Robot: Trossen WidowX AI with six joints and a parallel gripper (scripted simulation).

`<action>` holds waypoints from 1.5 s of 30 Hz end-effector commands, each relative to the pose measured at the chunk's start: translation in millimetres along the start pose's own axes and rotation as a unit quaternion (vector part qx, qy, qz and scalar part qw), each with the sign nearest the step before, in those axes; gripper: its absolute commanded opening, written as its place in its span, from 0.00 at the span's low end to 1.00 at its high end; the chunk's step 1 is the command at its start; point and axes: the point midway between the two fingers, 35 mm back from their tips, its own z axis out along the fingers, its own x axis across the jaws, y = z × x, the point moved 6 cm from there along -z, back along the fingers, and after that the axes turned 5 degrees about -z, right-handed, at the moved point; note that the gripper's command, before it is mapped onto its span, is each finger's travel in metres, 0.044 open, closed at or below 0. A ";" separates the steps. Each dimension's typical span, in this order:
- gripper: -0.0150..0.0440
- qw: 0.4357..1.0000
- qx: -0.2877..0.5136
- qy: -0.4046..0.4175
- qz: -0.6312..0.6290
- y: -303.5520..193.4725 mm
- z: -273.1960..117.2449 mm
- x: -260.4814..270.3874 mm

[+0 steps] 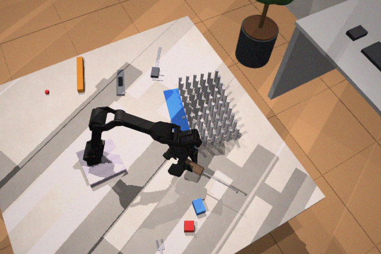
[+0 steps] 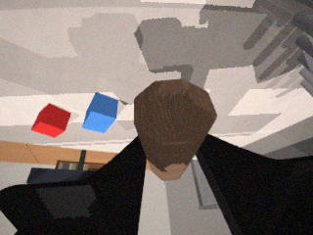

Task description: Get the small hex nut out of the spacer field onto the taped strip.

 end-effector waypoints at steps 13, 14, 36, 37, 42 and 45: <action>0.25 1.000 0.002 -0.001 -0.002 7.5 14.1 -1.4; 0.25 1.000 0.002 -0.001 -0.002 8.0 15.0 -1.5; 0.25 1.000 0.002 -0.001 -0.002 20.8 33.8 -2.4; 0.25 1.000 0.002 -0.001 -0.002 21.4 34.6 -2.4; 0.25 1.000 0.002 -0.001 -0.002 24.5 38.7 -2.5; 0.25 1.000 0.002 -0.001 -0.002 26.4 41.1 -2.5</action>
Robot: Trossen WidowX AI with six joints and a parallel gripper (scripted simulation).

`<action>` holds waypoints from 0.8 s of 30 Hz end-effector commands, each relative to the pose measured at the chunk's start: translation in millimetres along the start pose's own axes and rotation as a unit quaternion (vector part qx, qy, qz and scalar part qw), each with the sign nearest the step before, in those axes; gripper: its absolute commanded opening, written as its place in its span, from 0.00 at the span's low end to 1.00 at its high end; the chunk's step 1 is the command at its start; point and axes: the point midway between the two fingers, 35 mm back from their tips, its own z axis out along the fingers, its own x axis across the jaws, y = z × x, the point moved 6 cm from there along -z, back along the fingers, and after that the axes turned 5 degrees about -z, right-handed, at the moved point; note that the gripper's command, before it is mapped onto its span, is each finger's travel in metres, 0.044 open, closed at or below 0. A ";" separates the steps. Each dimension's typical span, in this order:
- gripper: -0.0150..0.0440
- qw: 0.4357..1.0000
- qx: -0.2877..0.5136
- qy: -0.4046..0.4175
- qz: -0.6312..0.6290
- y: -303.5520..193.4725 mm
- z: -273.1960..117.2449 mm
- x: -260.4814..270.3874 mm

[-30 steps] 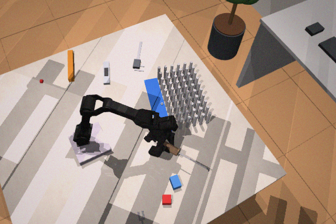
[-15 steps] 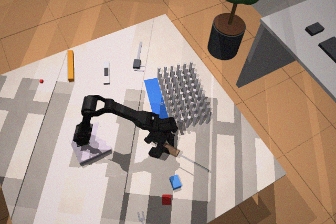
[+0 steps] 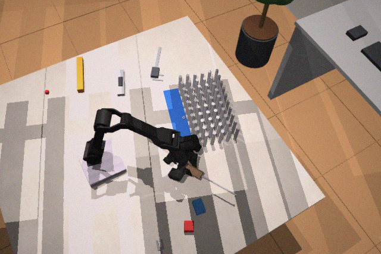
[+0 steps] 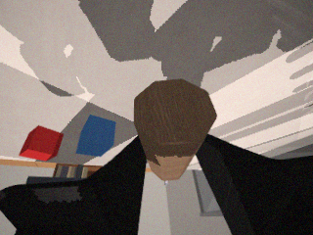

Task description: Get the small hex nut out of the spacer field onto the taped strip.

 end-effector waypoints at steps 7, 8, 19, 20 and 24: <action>0.25 1.000 0.002 -0.001 -0.002 5.4 7.7 -0.4; 0.25 1.000 0.002 -0.001 -0.002 6.0 8.5 -0.4; 0.25 1.000 0.001 -0.001 -0.002 13.2 16.8 -0.3; 0.25 1.000 0.001 -0.001 -0.002 13.9 17.5 -0.3; 0.25 1.000 0.001 -0.001 -0.002 16.6 20.5 -0.2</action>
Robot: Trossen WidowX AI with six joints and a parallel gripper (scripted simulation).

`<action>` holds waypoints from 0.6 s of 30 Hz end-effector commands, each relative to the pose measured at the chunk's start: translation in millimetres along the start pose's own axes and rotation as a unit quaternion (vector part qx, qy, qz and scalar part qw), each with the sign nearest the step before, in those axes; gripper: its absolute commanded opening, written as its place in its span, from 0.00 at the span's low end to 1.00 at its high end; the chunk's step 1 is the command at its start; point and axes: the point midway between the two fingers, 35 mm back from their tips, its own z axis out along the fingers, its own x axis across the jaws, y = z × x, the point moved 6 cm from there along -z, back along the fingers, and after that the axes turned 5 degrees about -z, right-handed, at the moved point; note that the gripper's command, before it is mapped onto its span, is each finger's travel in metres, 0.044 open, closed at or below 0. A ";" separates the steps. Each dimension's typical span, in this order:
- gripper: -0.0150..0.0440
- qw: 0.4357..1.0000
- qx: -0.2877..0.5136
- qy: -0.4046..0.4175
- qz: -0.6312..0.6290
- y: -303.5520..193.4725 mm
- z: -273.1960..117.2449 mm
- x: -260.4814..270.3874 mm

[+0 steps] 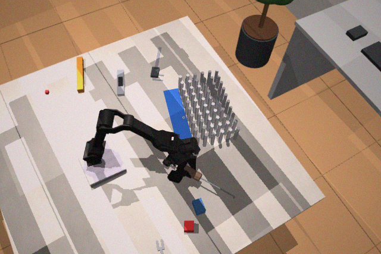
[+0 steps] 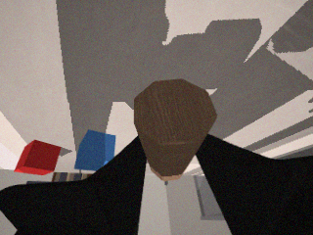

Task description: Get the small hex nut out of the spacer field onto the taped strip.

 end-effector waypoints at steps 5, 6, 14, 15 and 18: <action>0.25 1.000 0.001 -0.001 -0.002 4.5 5.6 -0.1; 0.25 1.000 0.001 -0.001 -0.002 5.2 6.3 -0.1; 0.25 1.000 0.001 -0.001 -0.002 10.8 11.9 0.2; 0.25 1.000 0.001 -0.001 -0.002 11.5 12.6 0.3; 0.25 1.000 0.001 -0.001 -0.002 13.6 14.6 0.4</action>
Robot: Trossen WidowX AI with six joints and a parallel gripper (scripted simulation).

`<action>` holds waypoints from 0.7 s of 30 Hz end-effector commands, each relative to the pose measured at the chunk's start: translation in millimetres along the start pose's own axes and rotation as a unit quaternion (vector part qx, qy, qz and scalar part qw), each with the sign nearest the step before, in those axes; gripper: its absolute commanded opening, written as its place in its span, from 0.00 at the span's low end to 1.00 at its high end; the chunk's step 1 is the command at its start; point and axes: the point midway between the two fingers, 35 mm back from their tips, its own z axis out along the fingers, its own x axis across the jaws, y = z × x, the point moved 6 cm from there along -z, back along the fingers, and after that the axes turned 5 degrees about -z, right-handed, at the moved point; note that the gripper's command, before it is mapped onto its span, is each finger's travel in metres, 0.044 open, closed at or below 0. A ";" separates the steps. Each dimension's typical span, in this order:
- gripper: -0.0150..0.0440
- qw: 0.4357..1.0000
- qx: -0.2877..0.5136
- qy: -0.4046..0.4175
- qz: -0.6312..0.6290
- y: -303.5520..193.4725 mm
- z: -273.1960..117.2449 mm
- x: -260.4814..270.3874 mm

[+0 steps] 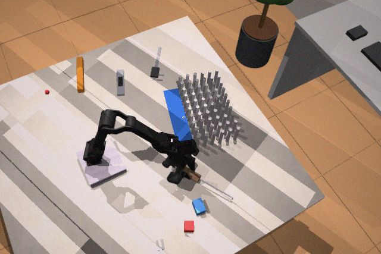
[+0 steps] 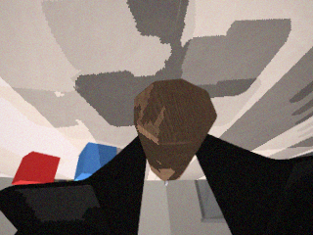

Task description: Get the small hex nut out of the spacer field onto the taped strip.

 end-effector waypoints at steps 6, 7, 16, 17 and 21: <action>0.25 1.000 0.001 -0.001 -0.002 5.5 5.8 0.1; 0.25 1.000 0.001 -0.001 -0.002 6.2 6.5 0.2; 0.25 1.000 0.001 -0.001 -0.002 12.8 12.2 0.8; 0.25 1.000 0.001 -0.001 -0.002 13.6 12.8 0.9; 0.39 1.000 0.000 0.000 0.000 13.0 11.7 1.1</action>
